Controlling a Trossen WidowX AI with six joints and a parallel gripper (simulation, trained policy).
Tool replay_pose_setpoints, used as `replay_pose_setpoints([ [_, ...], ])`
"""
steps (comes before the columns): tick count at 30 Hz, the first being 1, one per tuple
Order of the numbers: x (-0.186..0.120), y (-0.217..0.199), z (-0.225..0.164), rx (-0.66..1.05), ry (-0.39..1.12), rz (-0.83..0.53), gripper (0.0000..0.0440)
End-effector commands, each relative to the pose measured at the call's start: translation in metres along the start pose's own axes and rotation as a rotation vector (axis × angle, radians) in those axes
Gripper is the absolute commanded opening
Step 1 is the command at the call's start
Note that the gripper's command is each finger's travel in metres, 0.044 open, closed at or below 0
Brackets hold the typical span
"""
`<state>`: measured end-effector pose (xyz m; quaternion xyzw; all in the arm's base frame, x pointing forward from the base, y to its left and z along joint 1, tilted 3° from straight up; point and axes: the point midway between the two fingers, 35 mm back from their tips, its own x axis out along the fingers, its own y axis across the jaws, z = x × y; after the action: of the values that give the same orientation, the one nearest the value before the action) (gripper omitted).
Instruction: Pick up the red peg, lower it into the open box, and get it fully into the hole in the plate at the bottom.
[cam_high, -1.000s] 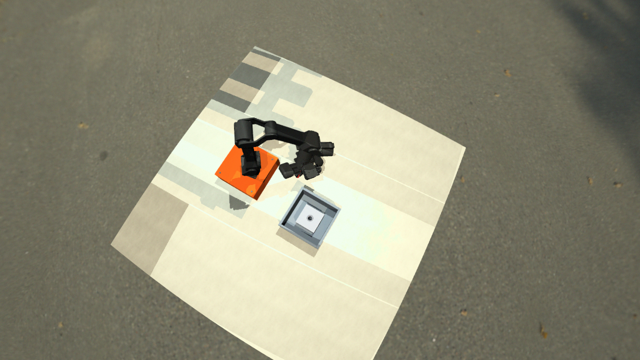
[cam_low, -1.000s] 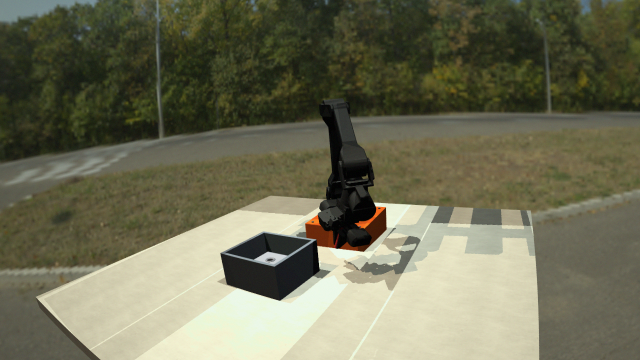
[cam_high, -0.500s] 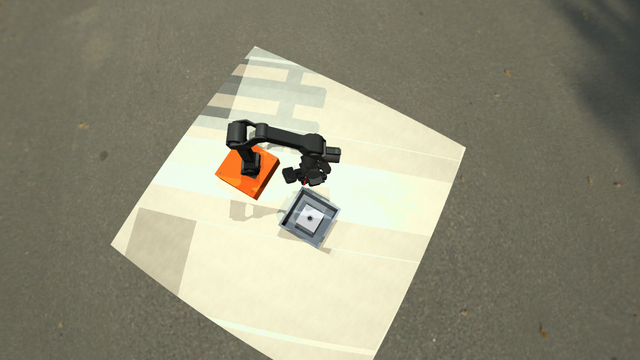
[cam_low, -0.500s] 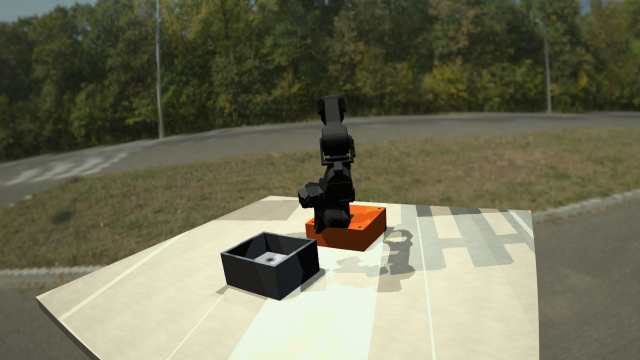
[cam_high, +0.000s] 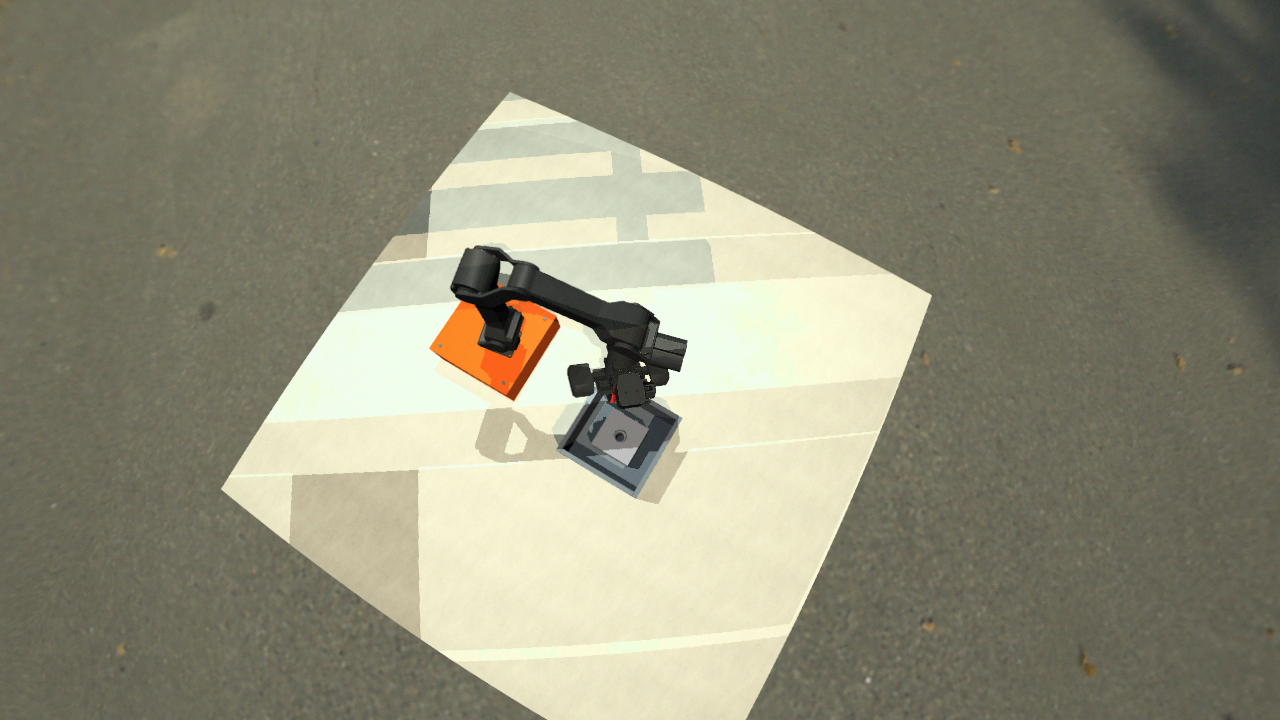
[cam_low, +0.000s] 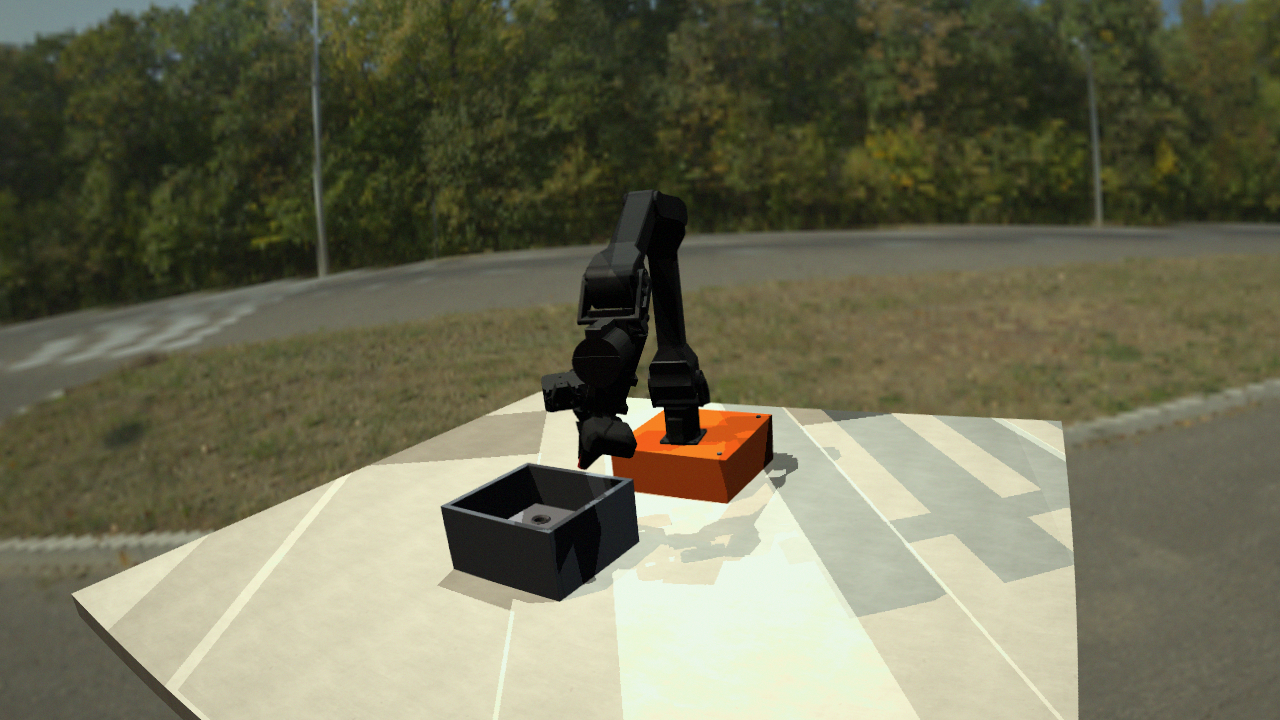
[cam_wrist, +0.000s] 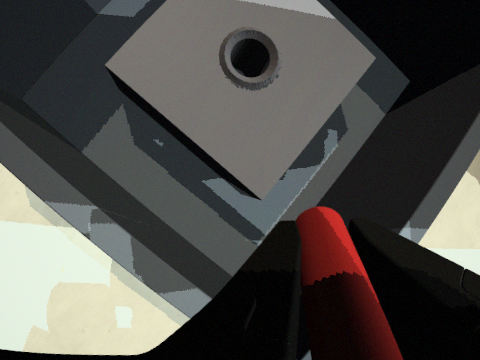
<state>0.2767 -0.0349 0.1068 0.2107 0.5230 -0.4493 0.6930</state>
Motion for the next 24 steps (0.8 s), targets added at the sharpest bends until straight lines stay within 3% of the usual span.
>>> replay_pose_setpoints([
  [1, 0.014, 0.001, 0.016, 0.012, 0.006, -0.001, 0.0],
  [12, 0.048, 0.005, 0.048, -0.014, 0.039, 0.044, 0.0],
  [21, 0.076, 0.011, 0.052, -0.094, 0.089, 0.089, 0.0001],
  [24, 0.084, 0.011, 0.048, -0.127, 0.117, 0.097, 0.0041],
])
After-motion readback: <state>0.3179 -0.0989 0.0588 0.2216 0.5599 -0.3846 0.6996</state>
